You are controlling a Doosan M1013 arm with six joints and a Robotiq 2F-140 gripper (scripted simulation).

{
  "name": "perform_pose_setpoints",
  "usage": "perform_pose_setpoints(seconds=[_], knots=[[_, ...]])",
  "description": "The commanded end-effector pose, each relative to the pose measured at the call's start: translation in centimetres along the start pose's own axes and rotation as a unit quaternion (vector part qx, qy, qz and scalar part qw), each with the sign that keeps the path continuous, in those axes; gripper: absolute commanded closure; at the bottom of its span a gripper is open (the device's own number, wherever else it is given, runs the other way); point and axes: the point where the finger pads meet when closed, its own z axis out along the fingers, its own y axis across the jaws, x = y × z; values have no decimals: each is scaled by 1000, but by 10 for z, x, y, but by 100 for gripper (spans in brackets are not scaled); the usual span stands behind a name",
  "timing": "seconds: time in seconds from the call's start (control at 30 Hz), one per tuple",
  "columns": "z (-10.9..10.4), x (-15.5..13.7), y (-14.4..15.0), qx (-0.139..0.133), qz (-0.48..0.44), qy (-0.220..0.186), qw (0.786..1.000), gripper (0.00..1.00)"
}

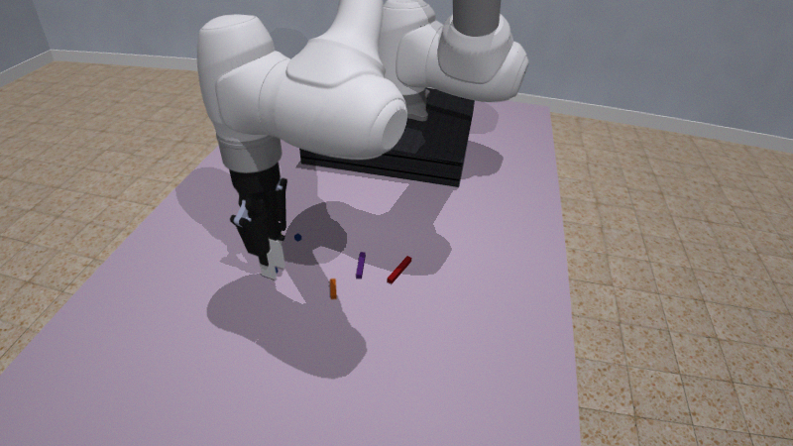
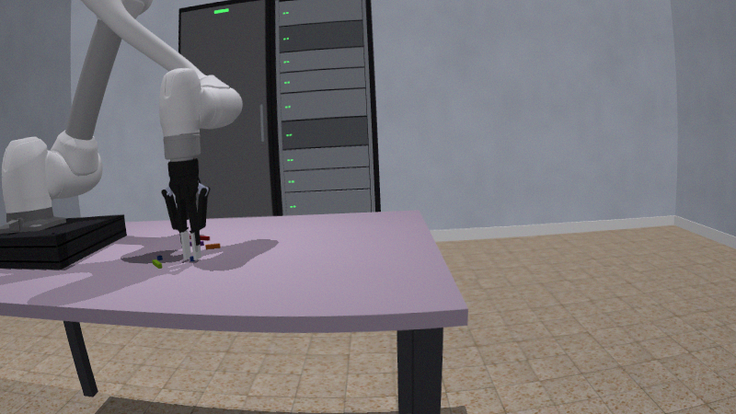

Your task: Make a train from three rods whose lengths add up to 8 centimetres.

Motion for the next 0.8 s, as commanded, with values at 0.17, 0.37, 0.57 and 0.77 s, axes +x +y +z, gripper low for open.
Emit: perform_pose_setpoints(seconds=[0.17, 0.37, 0.57, 0.77], knots=[[-28, 0, 0, 0, 0, 0, 1000, 85], [-61, 0, 0, 0, 0, 0, 1000, 85], [-78, 0, 0, 0, 0, 0, 1000, 85], [-86, 0, 0, 0, 0, 0, 1000, 85]])
